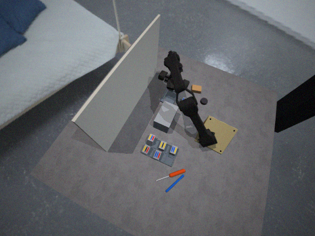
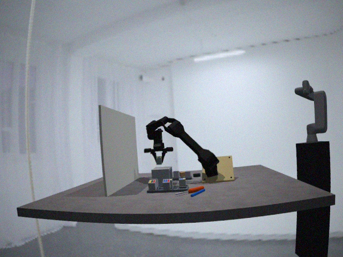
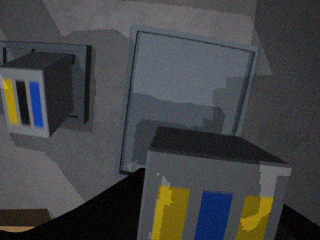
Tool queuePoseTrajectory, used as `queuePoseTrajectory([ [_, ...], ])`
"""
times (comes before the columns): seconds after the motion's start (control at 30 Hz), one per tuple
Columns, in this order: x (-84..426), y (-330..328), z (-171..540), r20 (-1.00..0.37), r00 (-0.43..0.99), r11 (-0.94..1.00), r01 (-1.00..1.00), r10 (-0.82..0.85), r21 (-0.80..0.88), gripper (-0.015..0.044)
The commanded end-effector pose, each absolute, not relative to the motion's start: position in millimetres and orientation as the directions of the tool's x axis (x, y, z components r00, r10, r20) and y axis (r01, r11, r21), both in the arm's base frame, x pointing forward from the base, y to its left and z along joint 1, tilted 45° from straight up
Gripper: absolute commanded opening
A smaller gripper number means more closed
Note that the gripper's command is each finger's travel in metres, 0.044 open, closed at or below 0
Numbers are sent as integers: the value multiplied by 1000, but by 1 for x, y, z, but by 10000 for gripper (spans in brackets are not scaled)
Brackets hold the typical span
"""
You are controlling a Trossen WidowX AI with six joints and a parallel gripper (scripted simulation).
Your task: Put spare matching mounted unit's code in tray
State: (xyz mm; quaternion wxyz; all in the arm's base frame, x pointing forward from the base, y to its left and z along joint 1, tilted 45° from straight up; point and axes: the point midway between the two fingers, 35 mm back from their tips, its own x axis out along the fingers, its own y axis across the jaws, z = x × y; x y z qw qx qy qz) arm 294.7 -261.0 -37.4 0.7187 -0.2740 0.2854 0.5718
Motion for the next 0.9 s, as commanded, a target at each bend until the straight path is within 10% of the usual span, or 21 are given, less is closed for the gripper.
queuePoseTrajectory([
  [0.0,294,-262,-42,-722,177,183,-981,669,-71,0],
  [0.87,299,-251,-57,-722,178,183,-980,669,-72,0],
])
